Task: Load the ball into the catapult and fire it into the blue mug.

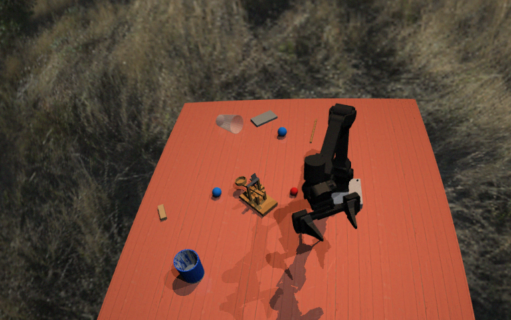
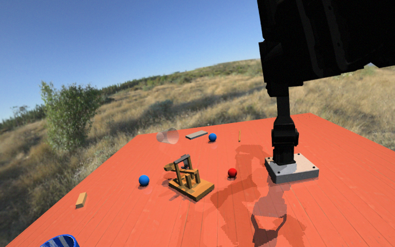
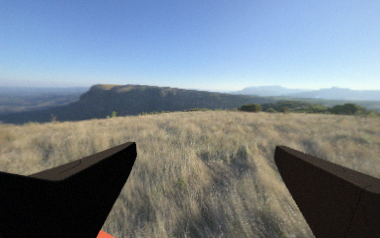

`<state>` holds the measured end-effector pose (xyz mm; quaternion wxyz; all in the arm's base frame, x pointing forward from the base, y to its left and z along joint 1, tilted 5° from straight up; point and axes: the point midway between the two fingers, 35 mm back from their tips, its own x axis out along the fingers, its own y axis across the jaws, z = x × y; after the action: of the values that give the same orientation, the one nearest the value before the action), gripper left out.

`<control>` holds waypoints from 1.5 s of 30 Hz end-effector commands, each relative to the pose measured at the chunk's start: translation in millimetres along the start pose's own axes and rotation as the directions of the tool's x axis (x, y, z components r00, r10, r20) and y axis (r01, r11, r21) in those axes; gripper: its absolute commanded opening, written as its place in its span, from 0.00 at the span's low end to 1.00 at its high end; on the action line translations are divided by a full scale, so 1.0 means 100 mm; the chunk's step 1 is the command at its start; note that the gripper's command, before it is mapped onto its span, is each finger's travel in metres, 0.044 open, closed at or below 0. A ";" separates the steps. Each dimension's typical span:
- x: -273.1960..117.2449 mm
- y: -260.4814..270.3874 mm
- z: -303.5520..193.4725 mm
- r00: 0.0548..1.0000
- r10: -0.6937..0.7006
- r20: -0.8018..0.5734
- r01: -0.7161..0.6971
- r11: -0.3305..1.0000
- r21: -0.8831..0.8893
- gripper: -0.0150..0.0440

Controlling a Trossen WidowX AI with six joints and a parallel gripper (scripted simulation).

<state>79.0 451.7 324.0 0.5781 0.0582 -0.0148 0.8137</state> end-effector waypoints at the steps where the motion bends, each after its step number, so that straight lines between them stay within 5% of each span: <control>1: -0.09 -0.33 -0.14 0.992 -0.104 -0.068 0.100 0.993 -0.065 1.00; 21: -1.13 -1.59 -0.73 0.746 -0.502 -0.438 0.302 0.841 -0.449 1.00; 33: -2.04 -1.95 -1.05 0.486 -0.582 -0.653 0.175 0.796 -0.579 1.00; 45: -3.02 -1.95 -1.28 0.203 -0.511 -0.836 -0.052 0.846 -0.530 1.00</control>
<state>346.0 267.9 165.5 0.6120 -0.5552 0.1396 0.5456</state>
